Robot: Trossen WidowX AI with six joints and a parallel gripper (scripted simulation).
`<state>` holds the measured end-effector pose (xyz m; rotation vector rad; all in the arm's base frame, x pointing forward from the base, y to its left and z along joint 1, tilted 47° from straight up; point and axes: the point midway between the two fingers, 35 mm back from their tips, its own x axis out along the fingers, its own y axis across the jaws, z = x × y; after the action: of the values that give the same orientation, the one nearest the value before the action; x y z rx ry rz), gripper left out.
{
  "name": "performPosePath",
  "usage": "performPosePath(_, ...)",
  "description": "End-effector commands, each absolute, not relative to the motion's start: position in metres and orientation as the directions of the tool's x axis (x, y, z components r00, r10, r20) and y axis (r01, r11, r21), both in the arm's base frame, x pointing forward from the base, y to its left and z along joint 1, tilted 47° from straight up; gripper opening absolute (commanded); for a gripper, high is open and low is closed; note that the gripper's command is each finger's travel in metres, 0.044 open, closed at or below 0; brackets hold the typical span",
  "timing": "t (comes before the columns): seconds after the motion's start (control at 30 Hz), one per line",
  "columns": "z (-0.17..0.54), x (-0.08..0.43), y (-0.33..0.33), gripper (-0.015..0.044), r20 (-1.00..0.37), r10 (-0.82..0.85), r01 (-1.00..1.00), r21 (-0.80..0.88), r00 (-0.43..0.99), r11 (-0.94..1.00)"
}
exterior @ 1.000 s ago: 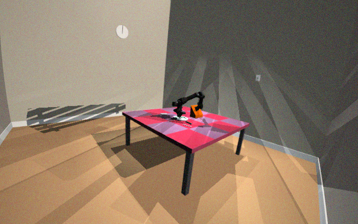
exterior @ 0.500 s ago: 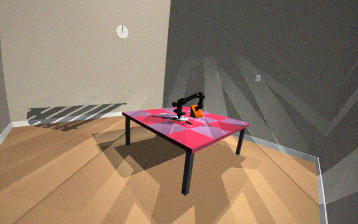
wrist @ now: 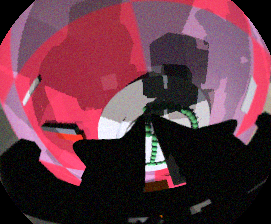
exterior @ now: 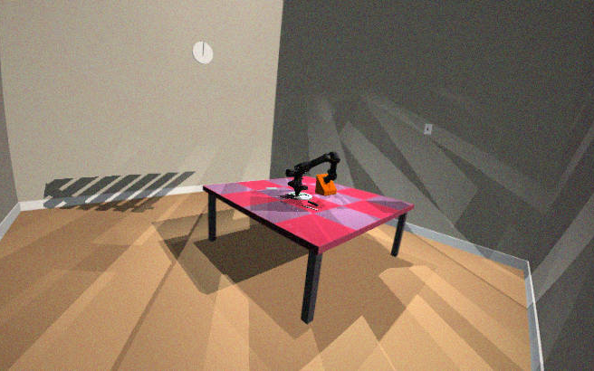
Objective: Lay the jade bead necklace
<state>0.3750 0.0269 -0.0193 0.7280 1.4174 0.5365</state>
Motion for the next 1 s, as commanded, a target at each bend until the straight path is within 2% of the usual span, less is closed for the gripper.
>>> performPosePath(0.0, -0.019, 0.375, 0.026, 0.0, -0.685, 0.722, 0.088, 0.729, 0.099, 0.679)
performPosePath(0.97, -0.008, 0.381, 0.029, 0.0, -0.681, 0.725, 0.093, 0.732, 0.099, 0.675)
